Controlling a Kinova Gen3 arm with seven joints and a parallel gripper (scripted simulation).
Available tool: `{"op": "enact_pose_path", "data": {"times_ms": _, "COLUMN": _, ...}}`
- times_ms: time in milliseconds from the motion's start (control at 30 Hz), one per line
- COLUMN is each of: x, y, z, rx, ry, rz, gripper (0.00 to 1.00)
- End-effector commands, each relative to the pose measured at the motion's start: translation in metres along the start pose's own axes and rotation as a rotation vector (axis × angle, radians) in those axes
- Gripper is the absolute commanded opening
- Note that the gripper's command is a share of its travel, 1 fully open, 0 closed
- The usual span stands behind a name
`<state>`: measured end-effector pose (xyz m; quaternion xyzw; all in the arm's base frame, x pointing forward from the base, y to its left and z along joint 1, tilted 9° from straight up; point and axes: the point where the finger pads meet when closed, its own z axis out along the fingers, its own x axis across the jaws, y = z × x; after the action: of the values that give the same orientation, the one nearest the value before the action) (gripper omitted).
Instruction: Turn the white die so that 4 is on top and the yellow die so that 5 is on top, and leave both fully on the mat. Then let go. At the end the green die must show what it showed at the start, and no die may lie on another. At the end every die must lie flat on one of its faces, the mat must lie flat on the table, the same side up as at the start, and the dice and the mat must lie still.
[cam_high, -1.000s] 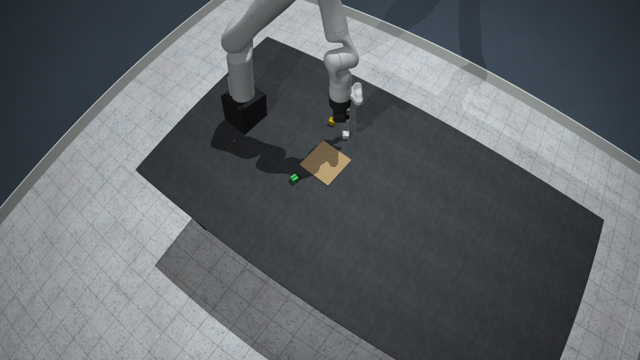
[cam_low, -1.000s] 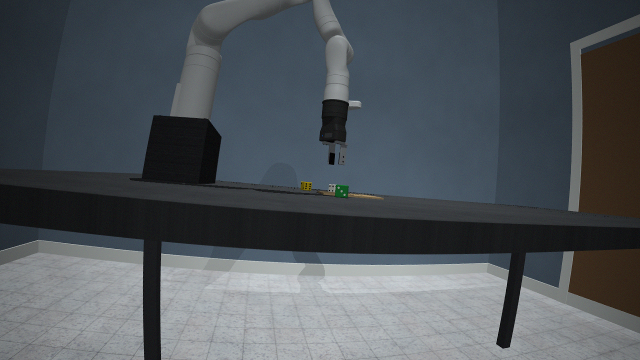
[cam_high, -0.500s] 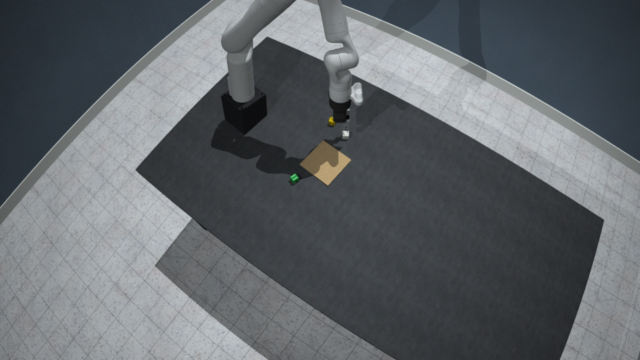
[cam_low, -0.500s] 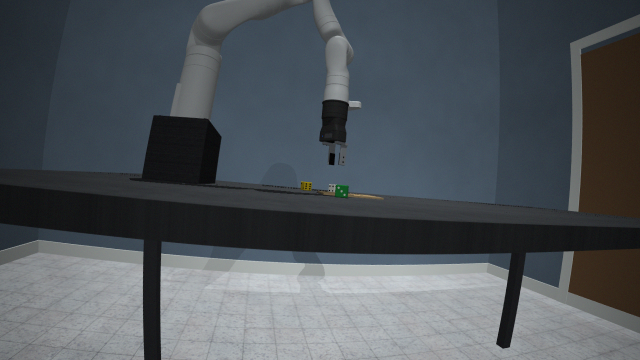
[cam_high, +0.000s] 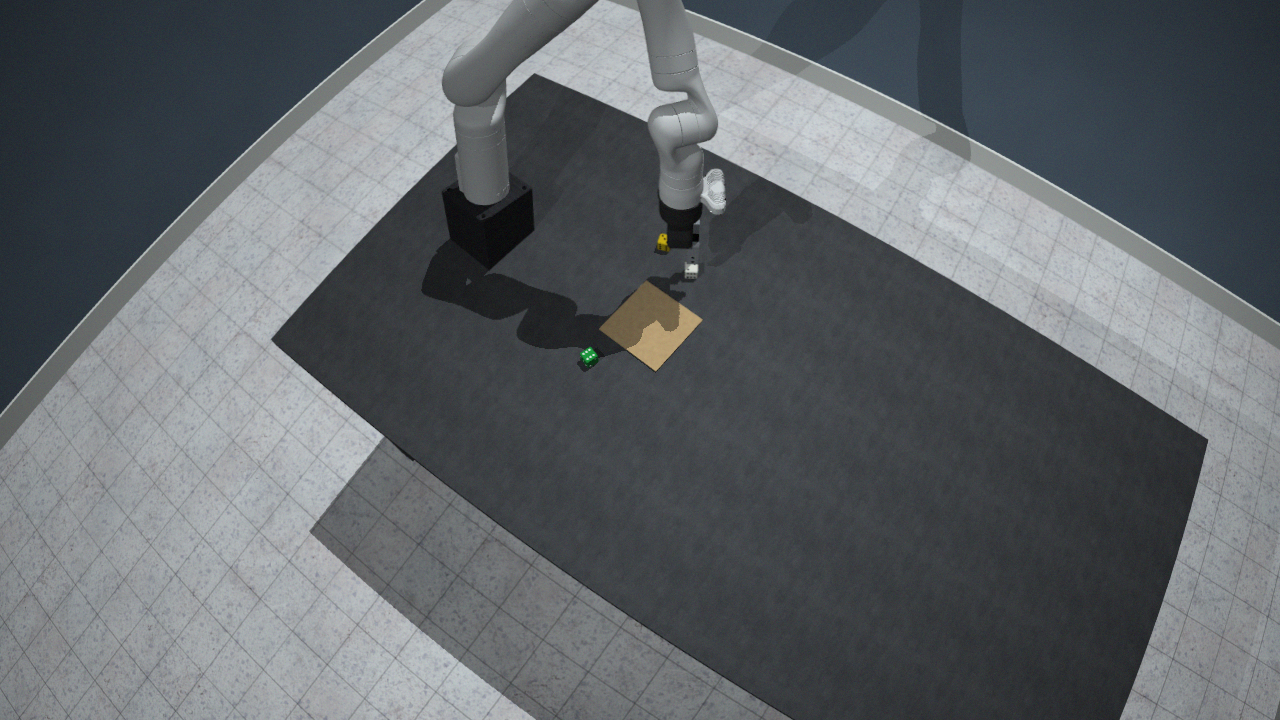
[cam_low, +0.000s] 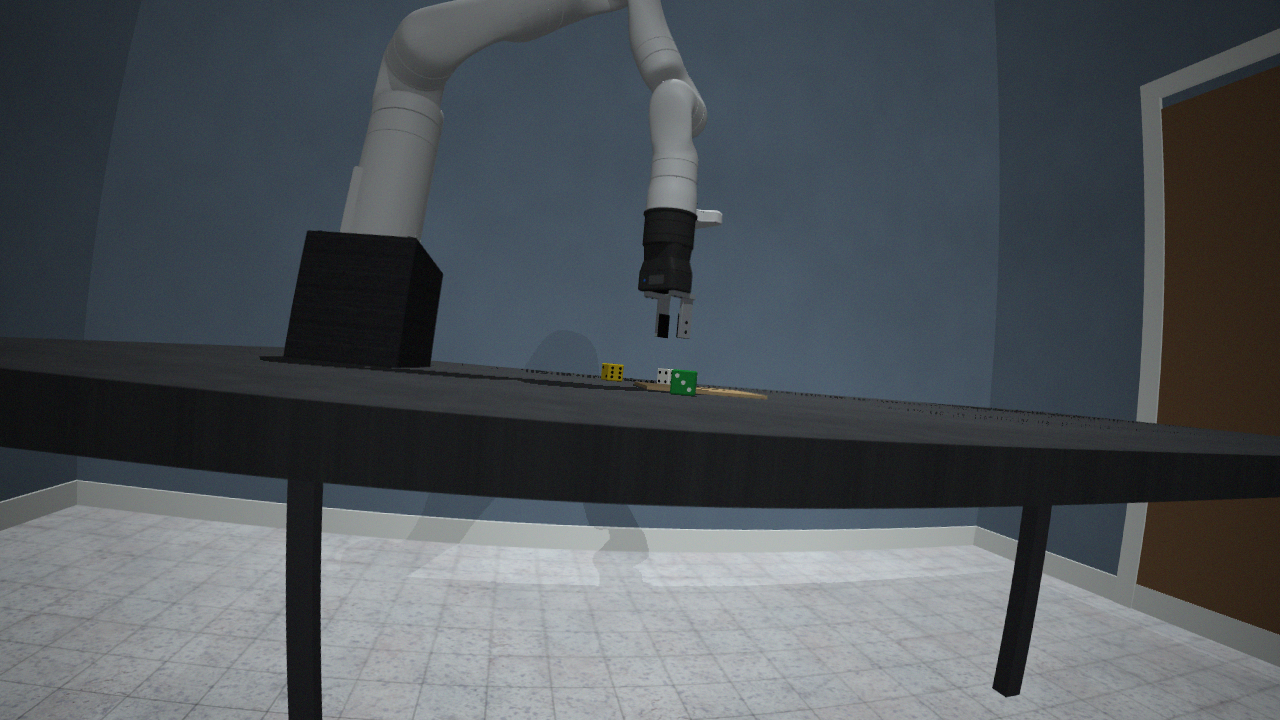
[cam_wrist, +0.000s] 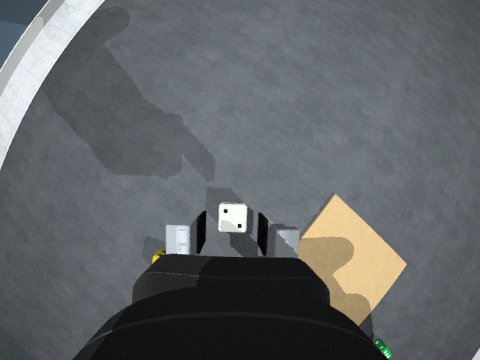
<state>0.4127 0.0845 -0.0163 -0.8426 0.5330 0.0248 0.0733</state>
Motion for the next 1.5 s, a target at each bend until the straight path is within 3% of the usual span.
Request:
{"op": "enact_pose_path", "data": {"times_ms": 0, "x": 0.001, "y": 0.001, "z": 0.003, "rx": -0.002, "ry": 0.0, "rz": 0.003, "gripper": 0.79}}
{"op": "enact_pose_path", "data": {"times_ms": 800, "x": 0.001, "y": 0.001, "z": 0.034, "rx": -0.002, "ry": 0.0, "rz": 0.003, "gripper": 0.79}}
{"op": "enact_pose_path", "data": {"times_ms": 1467, "x": 0.001, "y": 0.001, "z": 0.038, "rx": -0.002, "ry": 0.0, "rz": 0.003, "gripper": 0.79}}
